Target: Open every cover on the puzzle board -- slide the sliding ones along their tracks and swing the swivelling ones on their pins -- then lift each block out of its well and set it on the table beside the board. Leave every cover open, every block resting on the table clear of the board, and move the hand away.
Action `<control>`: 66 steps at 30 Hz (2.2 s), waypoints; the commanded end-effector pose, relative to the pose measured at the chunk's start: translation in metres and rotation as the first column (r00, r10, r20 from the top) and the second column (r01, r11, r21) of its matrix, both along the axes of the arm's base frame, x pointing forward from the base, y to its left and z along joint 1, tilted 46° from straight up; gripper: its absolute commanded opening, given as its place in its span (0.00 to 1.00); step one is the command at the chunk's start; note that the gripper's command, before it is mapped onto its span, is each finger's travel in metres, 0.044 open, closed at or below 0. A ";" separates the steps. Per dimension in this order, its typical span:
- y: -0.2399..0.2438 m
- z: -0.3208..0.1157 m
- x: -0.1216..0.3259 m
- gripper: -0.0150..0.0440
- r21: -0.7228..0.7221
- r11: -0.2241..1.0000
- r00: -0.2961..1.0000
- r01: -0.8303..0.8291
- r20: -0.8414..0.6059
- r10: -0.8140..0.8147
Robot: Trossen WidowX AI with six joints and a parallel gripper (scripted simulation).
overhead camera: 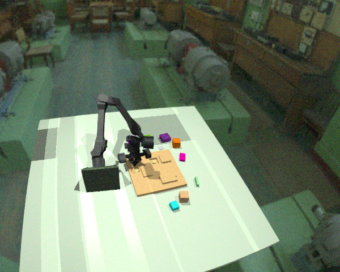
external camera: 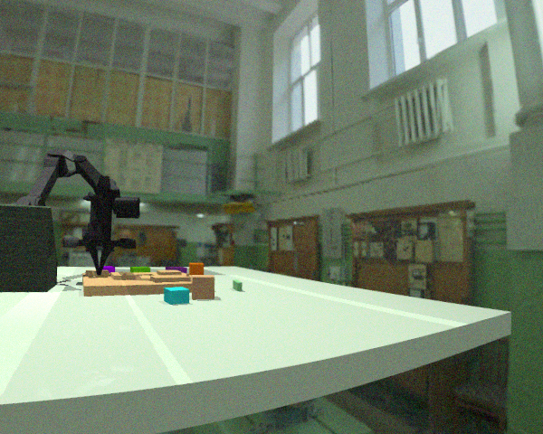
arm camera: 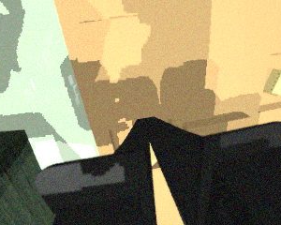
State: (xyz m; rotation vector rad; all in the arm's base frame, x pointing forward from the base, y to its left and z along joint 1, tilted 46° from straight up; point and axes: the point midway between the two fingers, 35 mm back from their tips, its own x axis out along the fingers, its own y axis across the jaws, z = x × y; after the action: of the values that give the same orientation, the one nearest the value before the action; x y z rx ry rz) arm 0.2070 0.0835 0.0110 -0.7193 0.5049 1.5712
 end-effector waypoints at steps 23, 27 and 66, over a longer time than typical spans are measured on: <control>-0.010 0.021 -0.001 0.25 0.005 1.000 1.000 0.001 -0.007 -0.001; -0.013 0.025 -0.001 0.25 0.005 1.000 1.000 0.001 -0.007 -0.001; -0.046 0.032 0.096 0.25 -0.528 0.512 0.000 0.678 -0.696 -0.718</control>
State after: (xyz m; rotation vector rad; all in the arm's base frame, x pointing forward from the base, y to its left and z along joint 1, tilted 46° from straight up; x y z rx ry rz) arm 0.2700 0.0445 0.0499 0.0386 1.1351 1.1103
